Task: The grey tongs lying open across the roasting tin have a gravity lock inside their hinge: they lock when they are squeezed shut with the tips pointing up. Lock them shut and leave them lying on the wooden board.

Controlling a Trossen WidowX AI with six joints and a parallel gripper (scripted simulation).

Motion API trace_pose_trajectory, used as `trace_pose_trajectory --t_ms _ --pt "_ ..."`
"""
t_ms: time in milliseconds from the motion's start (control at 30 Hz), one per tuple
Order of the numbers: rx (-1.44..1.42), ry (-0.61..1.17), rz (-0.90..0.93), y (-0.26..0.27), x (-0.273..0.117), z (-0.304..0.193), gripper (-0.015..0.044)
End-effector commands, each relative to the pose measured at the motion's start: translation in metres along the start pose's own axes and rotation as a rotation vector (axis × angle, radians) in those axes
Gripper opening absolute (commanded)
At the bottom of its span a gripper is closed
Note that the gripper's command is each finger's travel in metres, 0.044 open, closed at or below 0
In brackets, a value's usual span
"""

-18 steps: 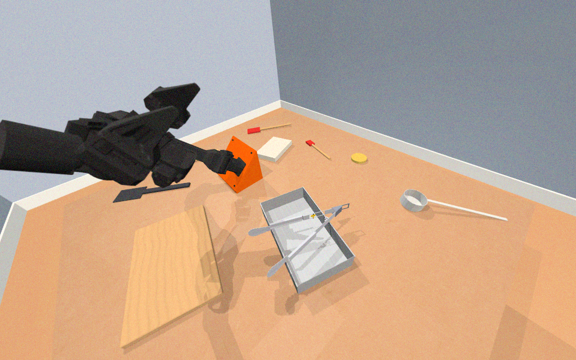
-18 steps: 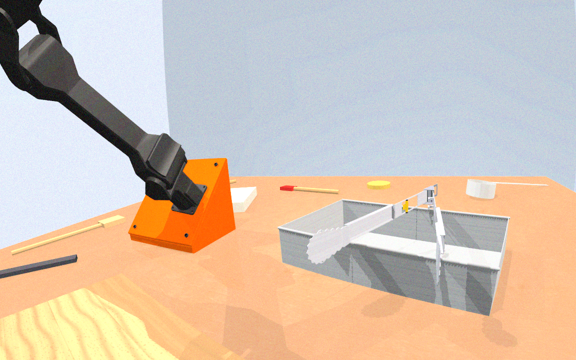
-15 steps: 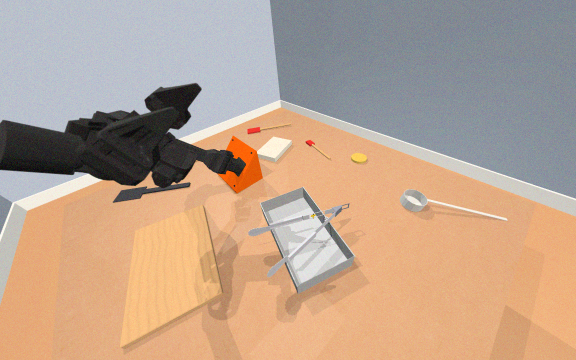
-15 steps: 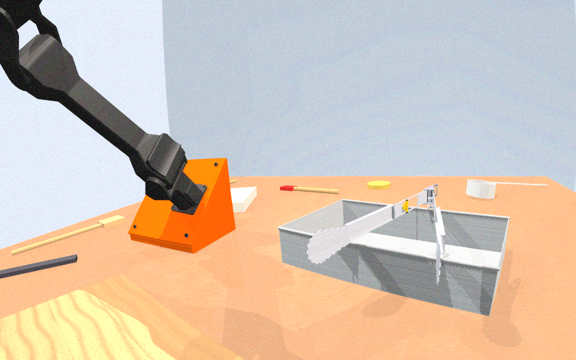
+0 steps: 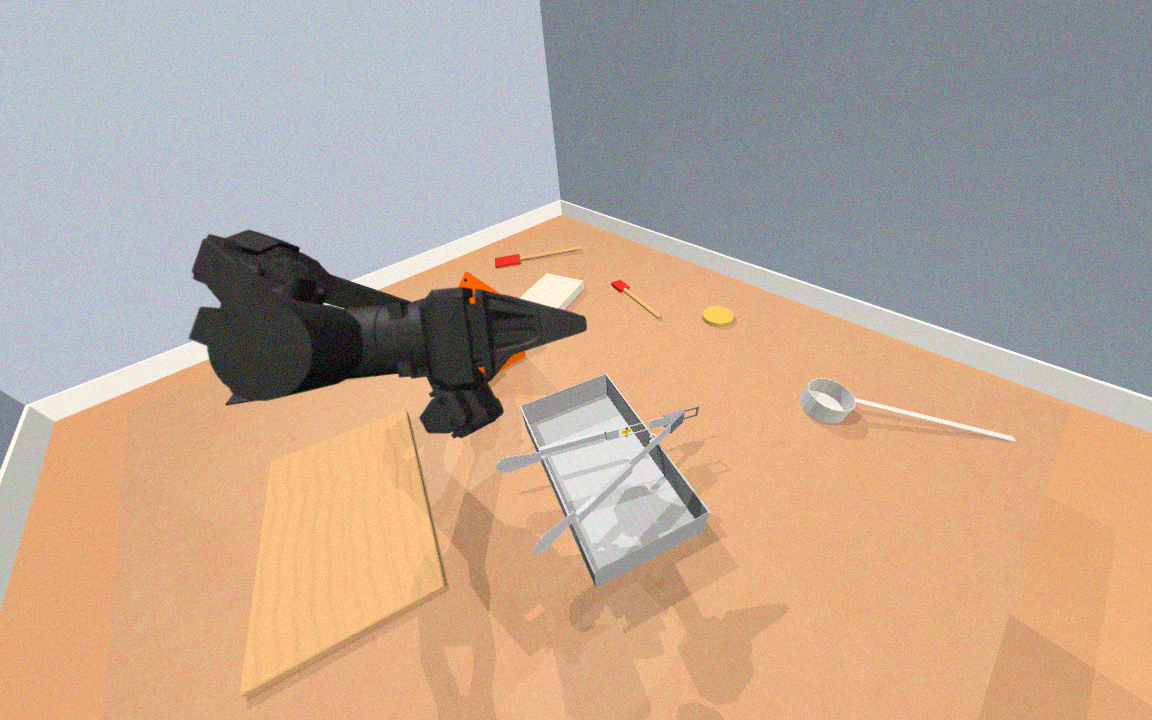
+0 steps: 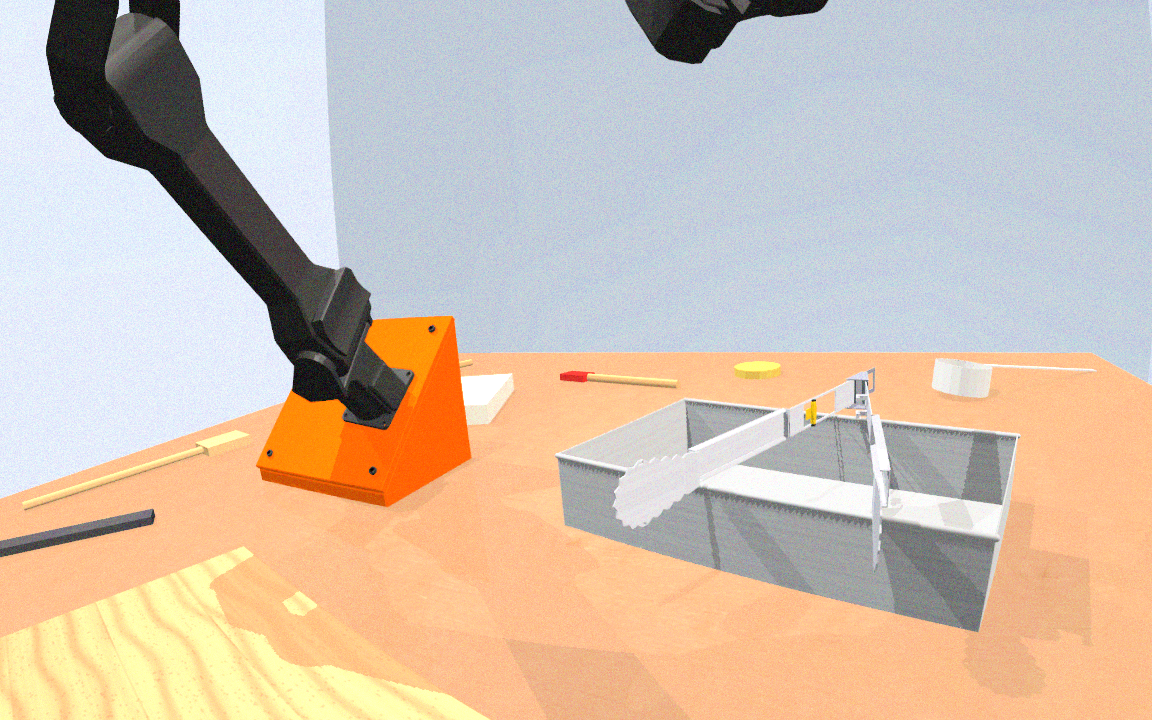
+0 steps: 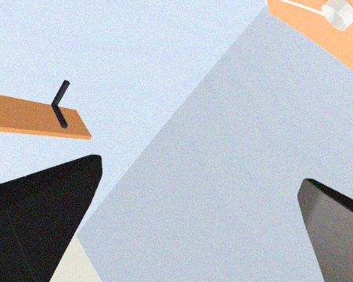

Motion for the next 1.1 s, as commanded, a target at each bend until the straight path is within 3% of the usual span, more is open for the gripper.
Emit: trace_pose_trajectory --t_ms 0,200,367,500,733,833,1067 --pt "-0.530 -0.209 -0.292 -0.022 0.055 0.028 0.0440" --pt "-0.967 -0.247 -0.637 -0.051 0.092 0.052 0.0440" --pt "-1.372 -0.152 -1.005 -0.078 0.118 0.069 0.0440" --pt "-1.712 0.056 -1.353 -0.102 0.137 0.082 0.0440" --pt "-2.064 0.535 -1.856 -0.133 0.160 0.096 0.0440" --pt "-2.159 0.739 -1.939 -0.137 0.163 0.097 0.0440" --pt "-2.166 0.755 -1.945 -0.137 0.163 0.098 0.0440"
Point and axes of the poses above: the point midway between the two fingers, 35 mm back from their tips, its own x axis out along the fingers, its own y axis across the jaws, z = x × y, the point moved 6 cm from there along -x, back along the fingers, and after that the axes turned 7 degrees about x, right-handed, at the moved point
